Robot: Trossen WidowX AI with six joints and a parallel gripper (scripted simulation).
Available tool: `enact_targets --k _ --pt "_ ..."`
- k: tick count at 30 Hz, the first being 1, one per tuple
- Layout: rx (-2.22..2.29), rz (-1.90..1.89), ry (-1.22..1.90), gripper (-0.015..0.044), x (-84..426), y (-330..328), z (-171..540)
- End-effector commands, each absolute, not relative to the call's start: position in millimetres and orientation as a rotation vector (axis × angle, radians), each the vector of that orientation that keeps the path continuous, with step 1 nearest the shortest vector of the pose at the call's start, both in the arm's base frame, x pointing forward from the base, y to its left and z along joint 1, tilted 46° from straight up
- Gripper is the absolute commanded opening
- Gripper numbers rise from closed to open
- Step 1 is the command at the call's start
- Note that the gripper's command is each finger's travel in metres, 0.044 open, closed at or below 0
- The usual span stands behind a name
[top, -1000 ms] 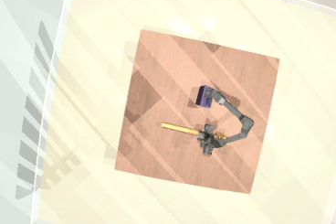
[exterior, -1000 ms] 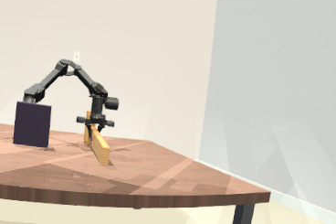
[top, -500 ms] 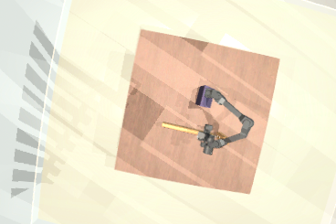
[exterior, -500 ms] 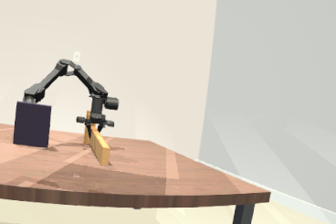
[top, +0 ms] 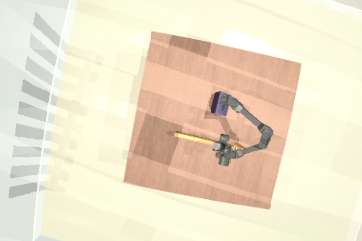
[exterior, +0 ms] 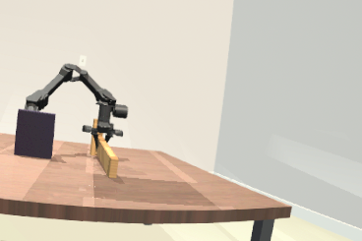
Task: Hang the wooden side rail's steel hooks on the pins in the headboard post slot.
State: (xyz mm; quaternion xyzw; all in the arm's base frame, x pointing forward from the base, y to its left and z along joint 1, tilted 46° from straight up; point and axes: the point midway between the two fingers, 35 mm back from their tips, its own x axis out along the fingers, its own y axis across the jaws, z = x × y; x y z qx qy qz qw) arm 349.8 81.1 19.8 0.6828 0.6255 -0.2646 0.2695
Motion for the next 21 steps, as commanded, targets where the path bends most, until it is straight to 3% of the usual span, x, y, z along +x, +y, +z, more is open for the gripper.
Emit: enact_targets --k 1,21 --pt "1.849 -0.713 1.681 0.0 350.9 80.4 22.8" --pt "1.85 -0.712 1.681 0.0 351.2 82.3 24.1"
